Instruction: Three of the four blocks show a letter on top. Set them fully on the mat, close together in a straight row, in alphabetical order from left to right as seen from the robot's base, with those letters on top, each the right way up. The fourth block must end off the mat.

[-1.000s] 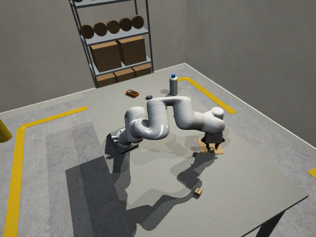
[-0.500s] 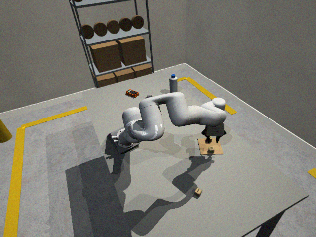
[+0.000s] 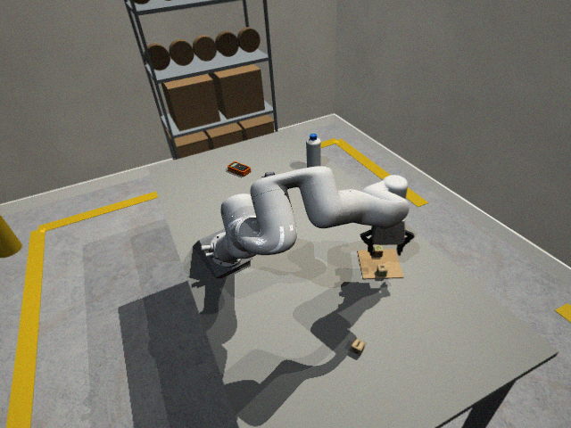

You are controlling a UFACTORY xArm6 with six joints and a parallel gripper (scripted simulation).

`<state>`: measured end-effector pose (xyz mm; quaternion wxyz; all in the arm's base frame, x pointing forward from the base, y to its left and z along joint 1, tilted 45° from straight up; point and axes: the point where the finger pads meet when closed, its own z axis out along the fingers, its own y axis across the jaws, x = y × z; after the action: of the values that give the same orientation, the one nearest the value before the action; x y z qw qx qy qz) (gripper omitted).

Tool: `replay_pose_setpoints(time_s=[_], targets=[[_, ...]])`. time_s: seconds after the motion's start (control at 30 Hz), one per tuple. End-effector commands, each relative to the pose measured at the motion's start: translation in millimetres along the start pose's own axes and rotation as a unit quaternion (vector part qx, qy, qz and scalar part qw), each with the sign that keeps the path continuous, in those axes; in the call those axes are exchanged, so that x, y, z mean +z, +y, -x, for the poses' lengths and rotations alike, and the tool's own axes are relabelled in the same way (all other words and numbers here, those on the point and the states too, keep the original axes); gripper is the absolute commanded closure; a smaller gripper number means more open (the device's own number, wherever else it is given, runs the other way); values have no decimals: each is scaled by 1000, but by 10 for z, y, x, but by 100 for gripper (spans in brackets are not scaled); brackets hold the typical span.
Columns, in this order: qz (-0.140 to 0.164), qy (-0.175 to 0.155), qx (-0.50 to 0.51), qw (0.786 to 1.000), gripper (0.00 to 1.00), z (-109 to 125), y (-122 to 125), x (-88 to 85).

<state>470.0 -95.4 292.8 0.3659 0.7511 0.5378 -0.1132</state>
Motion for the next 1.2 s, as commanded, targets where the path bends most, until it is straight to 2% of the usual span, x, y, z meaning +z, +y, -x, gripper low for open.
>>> replay_pose_setpoints(time_s=[0.0, 0.37, 0.57, 0.63, 0.67, 0.87, 1.13, 1.17], targets=[[1, 1, 1, 1000, 0, 0, 9, -12], [1, 1, 3, 1000, 0, 9, 7, -11], [1, 1, 98, 995, 0, 277, -89, -7], [1, 1, 98, 995, 0, 277, -89, -7], [1, 1, 142, 990, 0, 403, -136, -4], [1, 1, 231, 973, 0, 659, -234, 2], [1, 1, 362, 932, 0, 1053, -382, 11], [1, 1, 362, 932, 0, 1053, -382, 11]])
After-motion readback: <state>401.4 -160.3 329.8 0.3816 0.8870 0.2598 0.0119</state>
